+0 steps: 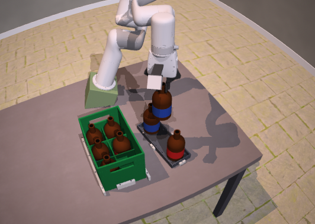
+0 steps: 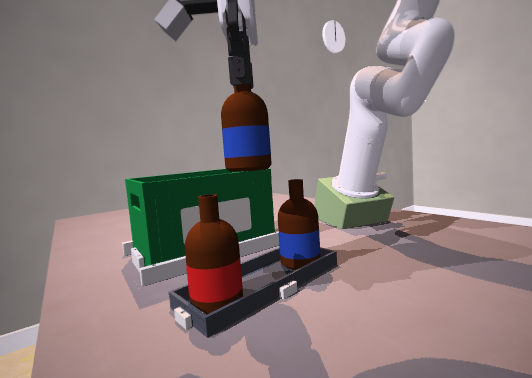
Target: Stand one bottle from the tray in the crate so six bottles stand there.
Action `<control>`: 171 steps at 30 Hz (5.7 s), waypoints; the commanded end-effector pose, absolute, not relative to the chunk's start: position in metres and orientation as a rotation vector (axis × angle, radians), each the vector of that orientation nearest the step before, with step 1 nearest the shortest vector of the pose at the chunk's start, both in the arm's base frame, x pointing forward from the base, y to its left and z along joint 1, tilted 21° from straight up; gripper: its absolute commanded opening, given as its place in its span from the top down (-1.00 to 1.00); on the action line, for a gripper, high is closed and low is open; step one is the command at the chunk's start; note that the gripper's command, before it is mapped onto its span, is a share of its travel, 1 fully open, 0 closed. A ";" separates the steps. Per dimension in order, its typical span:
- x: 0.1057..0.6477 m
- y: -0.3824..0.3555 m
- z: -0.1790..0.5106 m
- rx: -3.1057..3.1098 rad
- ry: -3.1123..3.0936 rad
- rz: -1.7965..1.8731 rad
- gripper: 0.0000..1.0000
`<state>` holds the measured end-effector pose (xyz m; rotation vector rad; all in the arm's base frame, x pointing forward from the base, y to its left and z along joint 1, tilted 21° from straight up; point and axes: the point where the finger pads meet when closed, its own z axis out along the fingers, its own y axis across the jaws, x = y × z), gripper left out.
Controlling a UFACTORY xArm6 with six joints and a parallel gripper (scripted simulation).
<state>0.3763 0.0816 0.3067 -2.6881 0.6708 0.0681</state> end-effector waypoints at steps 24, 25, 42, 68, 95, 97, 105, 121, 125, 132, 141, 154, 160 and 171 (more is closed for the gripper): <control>0.401 0.048 0.297 -2.687 0.670 0.062 1.00; 0.402 0.047 0.296 -2.687 0.670 0.062 1.00; 0.423 0.019 0.286 -2.687 0.670 0.062 1.00; 0.453 -0.023 0.272 -2.687 0.670 0.062 1.00; 0.478 -0.059 0.259 -2.687 0.670 0.062 1.00; 0.480 -0.061 0.258 -2.687 0.670 0.062 1.00; 0.484 -0.066 0.256 -2.687 0.670 0.062 1.00; 0.489 -0.073 0.254 -2.687 0.670 0.062 1.00; 0.490 -0.075 0.253 -2.687 0.670 0.062 1.00; 0.491 -0.076 0.253 -2.687 0.670 0.062 1.00; 0.491 -0.076 0.253 -2.687 0.670 0.062 1.00; 0.491 -0.076 0.253 -2.687 0.670 0.062 1.00; 0.491 -0.076 0.252 -2.687 0.670 0.062 1.00; 0.491 -0.074 0.249 -2.687 0.670 0.062 1.00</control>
